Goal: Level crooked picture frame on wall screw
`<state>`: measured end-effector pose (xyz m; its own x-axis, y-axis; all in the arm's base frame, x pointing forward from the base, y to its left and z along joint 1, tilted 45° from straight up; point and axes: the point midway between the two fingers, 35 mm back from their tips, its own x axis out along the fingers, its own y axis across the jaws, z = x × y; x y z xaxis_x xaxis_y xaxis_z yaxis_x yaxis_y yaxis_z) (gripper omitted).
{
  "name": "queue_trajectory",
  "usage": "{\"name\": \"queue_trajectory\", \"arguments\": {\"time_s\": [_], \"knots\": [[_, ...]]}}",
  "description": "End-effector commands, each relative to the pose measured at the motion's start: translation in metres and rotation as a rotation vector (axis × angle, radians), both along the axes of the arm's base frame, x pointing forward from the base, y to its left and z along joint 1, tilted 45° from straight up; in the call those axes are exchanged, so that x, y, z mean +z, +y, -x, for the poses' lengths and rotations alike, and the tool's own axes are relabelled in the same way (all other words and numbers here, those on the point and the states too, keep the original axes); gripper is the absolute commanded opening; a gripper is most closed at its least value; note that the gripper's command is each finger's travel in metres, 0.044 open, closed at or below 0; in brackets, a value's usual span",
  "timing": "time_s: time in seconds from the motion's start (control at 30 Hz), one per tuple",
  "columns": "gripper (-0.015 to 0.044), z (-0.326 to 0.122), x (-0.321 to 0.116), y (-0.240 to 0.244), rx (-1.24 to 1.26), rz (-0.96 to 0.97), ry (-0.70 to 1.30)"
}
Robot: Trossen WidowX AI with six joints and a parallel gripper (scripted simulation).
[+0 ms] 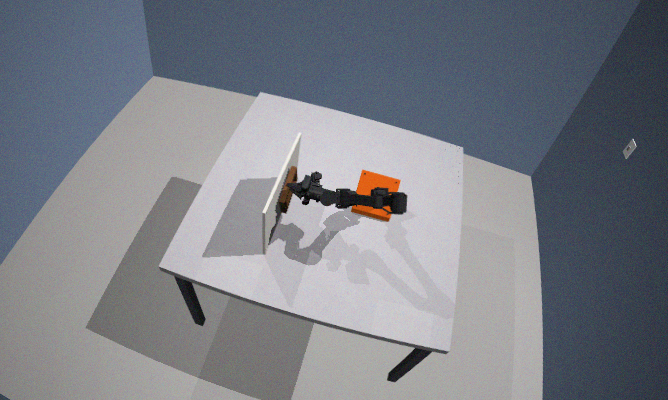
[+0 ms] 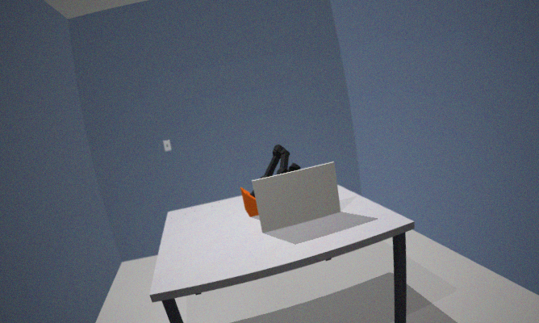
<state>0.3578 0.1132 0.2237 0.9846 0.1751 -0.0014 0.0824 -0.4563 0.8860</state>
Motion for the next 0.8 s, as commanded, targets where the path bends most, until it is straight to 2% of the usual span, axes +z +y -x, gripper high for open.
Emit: {"name": "queue_trajectory", "arguments": {"time_s": [0.0,0.77], "knots": [[0.0000,-0.0006,0.0015,-0.0022,-0.008,0.004,-0.007],[0.0000,-0.0002,-0.0037,0.0004,-0.008,0.004,-0.007]]}}
